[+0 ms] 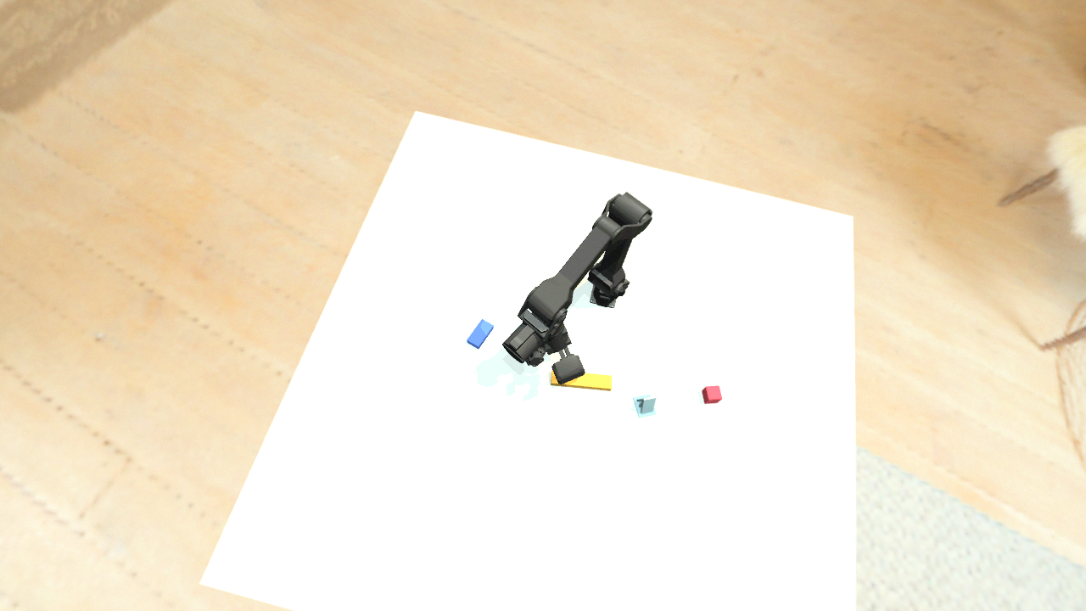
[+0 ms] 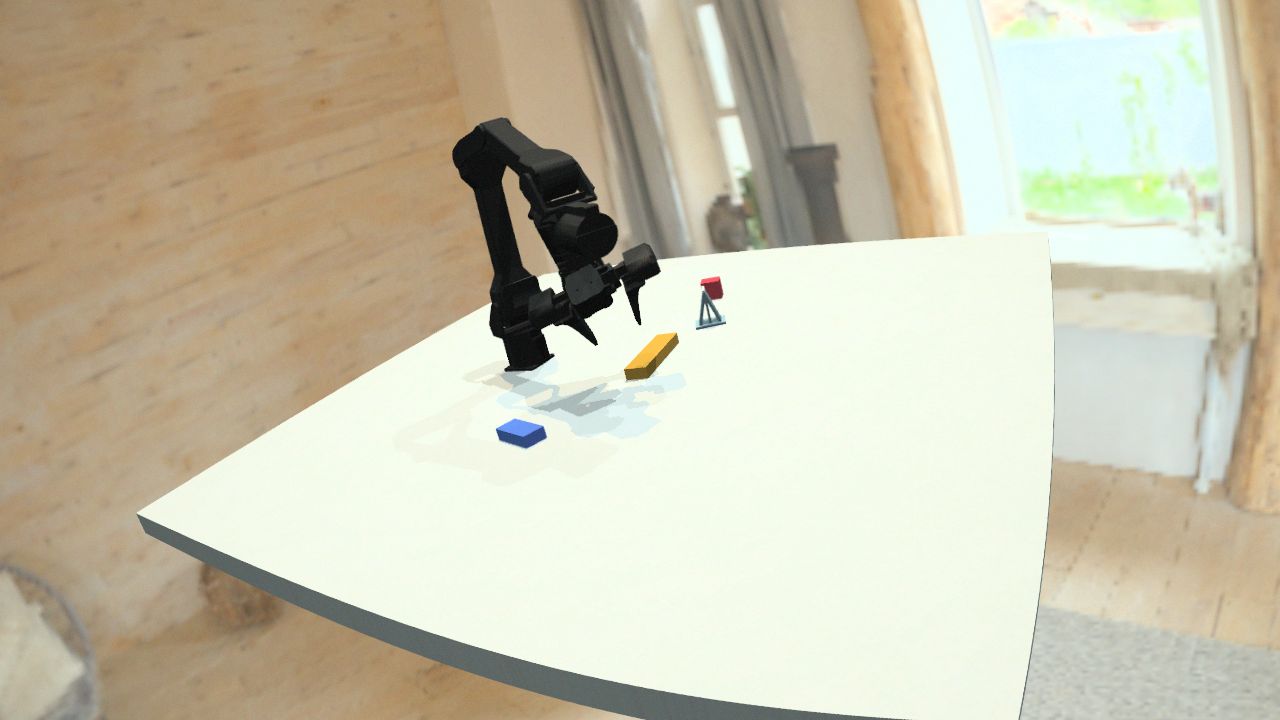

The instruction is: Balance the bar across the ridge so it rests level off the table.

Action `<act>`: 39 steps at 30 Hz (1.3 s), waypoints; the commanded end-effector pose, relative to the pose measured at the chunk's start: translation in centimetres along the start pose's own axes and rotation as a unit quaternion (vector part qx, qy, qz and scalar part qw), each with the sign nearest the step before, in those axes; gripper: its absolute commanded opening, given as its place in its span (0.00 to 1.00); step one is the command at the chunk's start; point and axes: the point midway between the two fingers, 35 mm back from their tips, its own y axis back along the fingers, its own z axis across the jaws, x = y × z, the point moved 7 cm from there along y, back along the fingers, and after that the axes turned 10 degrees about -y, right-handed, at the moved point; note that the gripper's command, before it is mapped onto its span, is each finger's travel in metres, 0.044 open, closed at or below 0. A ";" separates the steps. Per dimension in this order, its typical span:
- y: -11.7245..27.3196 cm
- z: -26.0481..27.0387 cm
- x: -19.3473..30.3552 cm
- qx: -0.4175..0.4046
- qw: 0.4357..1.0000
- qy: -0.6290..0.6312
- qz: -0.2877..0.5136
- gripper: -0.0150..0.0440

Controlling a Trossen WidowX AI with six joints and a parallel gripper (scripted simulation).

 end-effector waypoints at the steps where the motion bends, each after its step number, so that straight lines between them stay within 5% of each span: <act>1: -0.2 0.7 0.8 0.014 1.000 -0.017 -0.011 0.79; 39: -1.6 5.8 9.8 0.049 0.967 -0.201 -0.150 0.79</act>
